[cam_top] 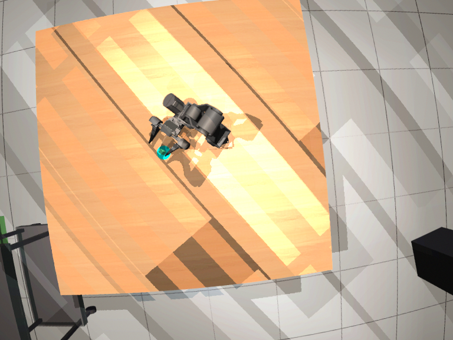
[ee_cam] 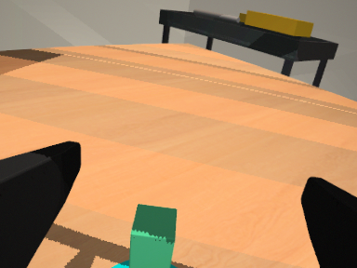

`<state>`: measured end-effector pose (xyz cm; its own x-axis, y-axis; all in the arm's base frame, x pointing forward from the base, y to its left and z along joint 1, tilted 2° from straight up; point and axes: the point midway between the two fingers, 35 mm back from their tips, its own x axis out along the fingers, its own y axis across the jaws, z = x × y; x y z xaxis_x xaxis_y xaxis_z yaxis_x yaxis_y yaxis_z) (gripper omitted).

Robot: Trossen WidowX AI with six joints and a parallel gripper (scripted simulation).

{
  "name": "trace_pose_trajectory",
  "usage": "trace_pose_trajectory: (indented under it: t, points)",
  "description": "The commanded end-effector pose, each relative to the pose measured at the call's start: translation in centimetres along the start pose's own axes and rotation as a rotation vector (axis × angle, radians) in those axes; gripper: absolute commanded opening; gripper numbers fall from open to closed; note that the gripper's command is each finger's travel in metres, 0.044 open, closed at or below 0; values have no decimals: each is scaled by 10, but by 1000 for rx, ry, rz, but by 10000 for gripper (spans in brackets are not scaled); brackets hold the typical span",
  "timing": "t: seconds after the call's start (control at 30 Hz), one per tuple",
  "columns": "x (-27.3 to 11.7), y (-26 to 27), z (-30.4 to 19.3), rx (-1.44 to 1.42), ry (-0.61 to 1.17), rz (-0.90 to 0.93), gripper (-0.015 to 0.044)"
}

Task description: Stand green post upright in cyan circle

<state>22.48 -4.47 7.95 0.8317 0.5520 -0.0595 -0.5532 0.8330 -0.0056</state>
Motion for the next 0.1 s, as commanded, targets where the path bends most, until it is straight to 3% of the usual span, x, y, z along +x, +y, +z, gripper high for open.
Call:
trace_pose_trajectory:
  t: [0.0,0.07]
  points:
    - [-1,-2,13,-8,-1,1,400]
    - [-2,-2,18,-8,-1,0,400]
